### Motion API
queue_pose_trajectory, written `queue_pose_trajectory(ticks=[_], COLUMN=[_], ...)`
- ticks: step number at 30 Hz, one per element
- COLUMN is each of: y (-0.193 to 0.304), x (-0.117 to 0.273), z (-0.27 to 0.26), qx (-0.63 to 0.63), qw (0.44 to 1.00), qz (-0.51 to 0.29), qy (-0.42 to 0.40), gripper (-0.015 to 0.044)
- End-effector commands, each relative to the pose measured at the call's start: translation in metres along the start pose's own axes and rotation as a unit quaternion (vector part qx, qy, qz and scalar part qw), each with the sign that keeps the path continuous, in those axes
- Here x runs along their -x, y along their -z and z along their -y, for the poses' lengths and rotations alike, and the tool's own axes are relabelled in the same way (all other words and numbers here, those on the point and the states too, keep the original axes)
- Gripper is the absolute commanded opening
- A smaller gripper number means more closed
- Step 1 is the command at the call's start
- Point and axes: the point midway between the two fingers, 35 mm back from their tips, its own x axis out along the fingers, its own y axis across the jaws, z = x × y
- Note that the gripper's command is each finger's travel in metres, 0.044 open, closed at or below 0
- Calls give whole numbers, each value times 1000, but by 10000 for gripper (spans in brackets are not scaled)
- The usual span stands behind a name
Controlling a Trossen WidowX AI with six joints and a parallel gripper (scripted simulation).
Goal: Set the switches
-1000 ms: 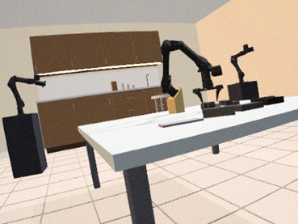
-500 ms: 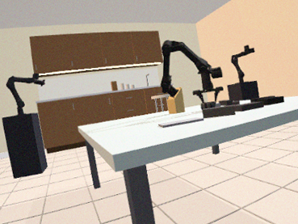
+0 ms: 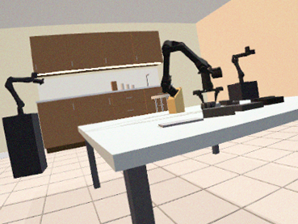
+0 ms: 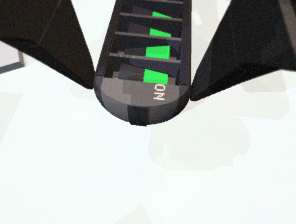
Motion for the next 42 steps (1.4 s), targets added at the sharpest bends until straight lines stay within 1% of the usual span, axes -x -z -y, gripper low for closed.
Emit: queue_pose_trajectory(ticks=[1,2,3,42], y=[3,4,4,9], x=[0,0,0,1], z=[3,4,5,11], qx=[2,2,2,1], qw=[1000,1000,1000,1000], qz=[-2,-2,-2,-2], qy=[1,1,1,1], gripper=[32,5,0,0])
